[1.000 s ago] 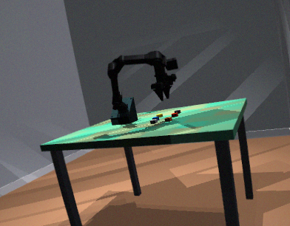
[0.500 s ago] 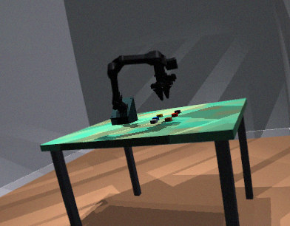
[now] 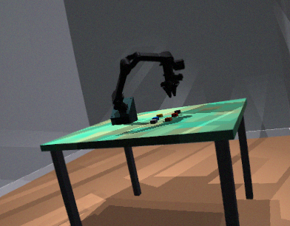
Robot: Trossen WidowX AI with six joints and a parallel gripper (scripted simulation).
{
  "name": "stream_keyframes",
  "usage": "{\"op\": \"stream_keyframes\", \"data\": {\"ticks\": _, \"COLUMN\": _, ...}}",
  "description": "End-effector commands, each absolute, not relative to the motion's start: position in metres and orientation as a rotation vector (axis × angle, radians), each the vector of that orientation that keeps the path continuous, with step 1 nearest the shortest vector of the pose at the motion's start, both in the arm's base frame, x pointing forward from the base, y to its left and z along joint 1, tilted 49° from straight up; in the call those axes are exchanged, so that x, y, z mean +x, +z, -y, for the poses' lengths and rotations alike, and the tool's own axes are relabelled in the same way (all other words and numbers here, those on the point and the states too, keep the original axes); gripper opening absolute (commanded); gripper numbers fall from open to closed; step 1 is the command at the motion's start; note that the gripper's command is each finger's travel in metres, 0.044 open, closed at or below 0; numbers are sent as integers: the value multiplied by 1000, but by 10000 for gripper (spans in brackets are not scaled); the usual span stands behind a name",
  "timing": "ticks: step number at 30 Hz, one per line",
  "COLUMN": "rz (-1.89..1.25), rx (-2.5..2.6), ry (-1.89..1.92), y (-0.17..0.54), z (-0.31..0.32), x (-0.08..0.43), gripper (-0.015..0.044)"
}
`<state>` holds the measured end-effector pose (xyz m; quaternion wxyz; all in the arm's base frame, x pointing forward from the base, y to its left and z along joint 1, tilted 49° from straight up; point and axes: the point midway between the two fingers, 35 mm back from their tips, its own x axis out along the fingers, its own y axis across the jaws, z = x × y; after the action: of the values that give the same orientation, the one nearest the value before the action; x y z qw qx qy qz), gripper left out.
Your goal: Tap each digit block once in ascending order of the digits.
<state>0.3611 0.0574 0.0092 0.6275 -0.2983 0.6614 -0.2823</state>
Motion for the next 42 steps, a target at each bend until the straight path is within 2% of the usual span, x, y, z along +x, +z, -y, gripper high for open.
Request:
{"op": "stream_keyframes", "data": {"ticks": 1, "rz": -1500, "rx": -658, "ry": -657, "y": 13, "z": -57, "x": 364, "gripper": 400}}
{"op": "stream_keyframes", "data": {"ticks": 8, "rz": -1498, "rx": -661, "ry": -660, "y": -39, "z": 2, "x": 362, "gripper": 216}}
{"op": "stream_keyframes", "data": {"ticks": 15, "rz": -1498, "rx": -661, "ry": -661, "y": -40, "z": 4, "x": 362, "gripper": 32}}
{"op": "stream_keyframes", "data": {"ticks": 16, "rz": -1498, "rx": -661, "ry": -661, "y": -40, "z": 4, "x": 362, "gripper": 20}}
{"op": "stream_keyframes", "data": {"ticks": 42, "rz": -1498, "rx": -662, "ry": -662, "y": -59, "z": 26, "x": 361, "gripper": 20}}
